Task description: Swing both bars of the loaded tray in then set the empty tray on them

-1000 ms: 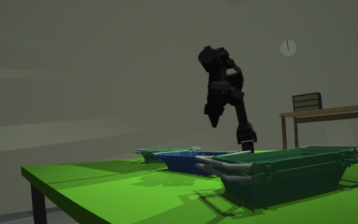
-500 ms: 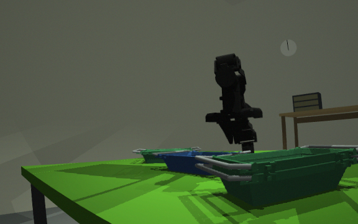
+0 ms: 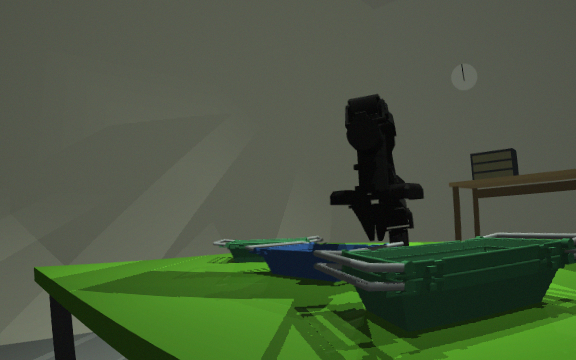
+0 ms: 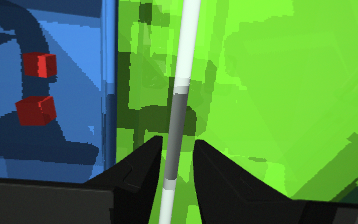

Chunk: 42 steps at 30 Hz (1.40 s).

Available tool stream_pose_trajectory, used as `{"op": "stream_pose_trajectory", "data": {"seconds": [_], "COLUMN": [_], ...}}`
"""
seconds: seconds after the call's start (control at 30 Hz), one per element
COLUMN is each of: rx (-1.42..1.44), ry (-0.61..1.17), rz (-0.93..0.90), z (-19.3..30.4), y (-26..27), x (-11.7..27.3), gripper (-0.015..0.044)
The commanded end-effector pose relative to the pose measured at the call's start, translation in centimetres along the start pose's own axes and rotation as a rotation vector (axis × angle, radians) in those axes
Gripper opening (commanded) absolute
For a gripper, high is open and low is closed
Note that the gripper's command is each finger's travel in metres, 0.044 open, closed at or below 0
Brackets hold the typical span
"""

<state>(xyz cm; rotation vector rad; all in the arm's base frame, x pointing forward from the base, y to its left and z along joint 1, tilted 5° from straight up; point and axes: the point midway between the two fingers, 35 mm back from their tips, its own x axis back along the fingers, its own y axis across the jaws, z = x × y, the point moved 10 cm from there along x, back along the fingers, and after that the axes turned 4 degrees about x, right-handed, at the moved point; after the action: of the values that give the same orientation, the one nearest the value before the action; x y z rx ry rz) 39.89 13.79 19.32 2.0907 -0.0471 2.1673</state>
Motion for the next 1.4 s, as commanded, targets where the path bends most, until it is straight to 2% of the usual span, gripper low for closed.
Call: {"op": "stream_pose_trajectory", "data": {"seconds": [0.0,0.27,0.43,0.6,0.87,1.37], "rx": [0.005,0.005,0.005,0.005,0.005,0.005], "ry": [-0.007,-0.007,-0.007,-0.007,-0.007,-0.007], "rz": [0.000,0.000,0.000,-0.001,-0.002,-0.006], "z": [-0.1,-0.2,-0.2,-0.3,-0.4,-0.7], "y": [0.0,0.1,0.1,1.3,3.4,7.5], "x": [-1.7,-3.9,-3.7,-1.5,-0.4,-2.5], "gripper": [0.0081,0.0081,0.0081,0.0081,0.0081,0.0081]}}
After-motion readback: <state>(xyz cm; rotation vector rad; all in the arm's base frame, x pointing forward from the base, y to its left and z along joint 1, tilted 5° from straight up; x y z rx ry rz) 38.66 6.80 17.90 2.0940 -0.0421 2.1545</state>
